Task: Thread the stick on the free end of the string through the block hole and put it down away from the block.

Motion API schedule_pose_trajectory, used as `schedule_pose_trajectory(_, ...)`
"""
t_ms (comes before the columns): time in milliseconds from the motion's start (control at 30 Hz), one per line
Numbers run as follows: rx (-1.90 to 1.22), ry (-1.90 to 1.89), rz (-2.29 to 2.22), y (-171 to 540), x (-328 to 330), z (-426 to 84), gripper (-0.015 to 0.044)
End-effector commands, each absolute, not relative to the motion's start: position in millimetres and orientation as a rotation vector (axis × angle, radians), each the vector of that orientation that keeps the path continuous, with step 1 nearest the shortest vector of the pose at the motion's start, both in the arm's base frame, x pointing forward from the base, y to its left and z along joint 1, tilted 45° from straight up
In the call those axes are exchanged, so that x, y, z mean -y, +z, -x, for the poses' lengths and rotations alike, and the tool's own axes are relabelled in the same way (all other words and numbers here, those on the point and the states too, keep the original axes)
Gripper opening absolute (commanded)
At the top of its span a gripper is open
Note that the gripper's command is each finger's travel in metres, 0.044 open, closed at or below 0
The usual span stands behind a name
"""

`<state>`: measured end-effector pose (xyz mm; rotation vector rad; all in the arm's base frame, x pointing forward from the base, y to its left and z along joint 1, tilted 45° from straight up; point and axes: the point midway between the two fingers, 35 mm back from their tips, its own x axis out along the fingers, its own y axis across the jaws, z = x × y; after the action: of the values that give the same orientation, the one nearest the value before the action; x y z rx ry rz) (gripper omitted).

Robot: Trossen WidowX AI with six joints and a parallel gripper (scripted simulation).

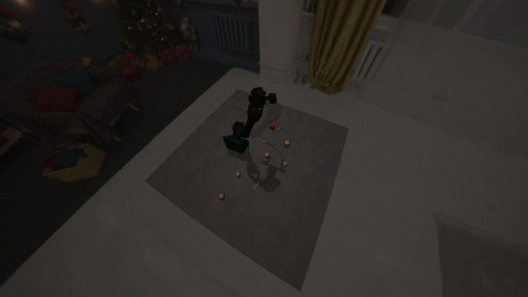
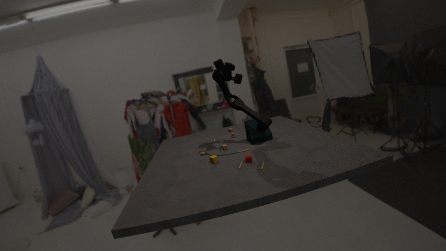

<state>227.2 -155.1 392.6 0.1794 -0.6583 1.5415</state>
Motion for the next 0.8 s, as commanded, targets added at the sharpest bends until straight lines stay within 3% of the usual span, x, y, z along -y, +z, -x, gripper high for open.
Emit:
schedule_pose_trajectory(0,0.658,1.541,-0.179,393,155,-227,0.0426)
schedule_pose_trajectory(100,0.653,1.525,-0.156,401,153,-220,0.0440)
schedule_pose_trajectory(367,0.731,1.403,0.250,460,119,-121,0.0440)
schedule_pose_trajectory(567,0.698,1.294,0.606,482,54,-60,0.0440)
schedule_pose_trajectory(767,0.594,1.224,0.935,480,-31,-36,0.0440)
